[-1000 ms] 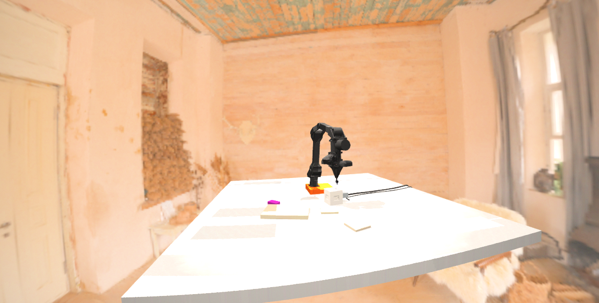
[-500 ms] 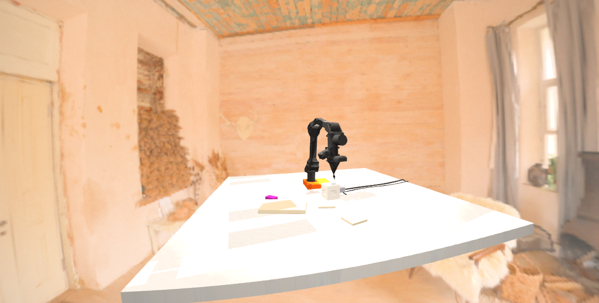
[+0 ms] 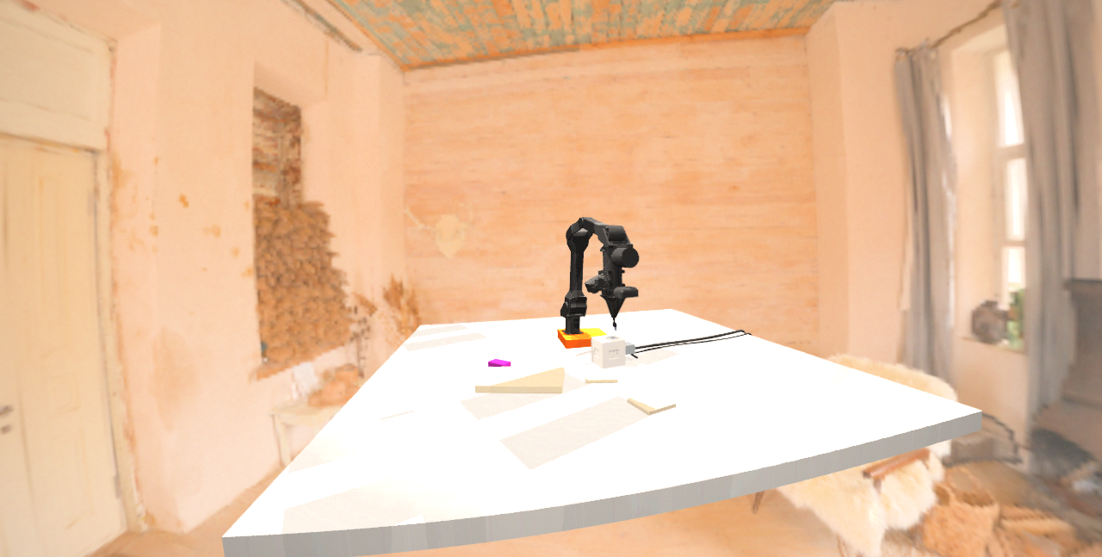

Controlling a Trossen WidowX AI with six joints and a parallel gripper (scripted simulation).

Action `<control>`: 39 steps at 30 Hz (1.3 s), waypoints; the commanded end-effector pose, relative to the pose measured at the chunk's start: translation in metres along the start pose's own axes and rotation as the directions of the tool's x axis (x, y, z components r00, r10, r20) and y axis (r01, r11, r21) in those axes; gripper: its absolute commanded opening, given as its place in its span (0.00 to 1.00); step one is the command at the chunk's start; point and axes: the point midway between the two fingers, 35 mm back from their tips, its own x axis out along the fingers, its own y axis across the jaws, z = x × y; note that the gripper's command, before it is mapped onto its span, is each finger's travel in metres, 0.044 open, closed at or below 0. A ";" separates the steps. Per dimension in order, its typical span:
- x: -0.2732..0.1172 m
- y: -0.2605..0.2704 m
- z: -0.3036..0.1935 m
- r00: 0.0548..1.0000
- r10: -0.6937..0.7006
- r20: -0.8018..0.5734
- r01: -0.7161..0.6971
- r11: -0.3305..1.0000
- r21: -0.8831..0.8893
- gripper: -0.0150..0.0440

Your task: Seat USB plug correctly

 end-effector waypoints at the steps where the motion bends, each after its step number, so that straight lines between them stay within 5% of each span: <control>1: 0.001 0.000 0.001 1.000 0.000 0.004 0.000 1.000 0.003 0.25; 39: 0.006 0.000 0.002 1.000 0.000 0.021 -0.001 1.000 0.017 0.25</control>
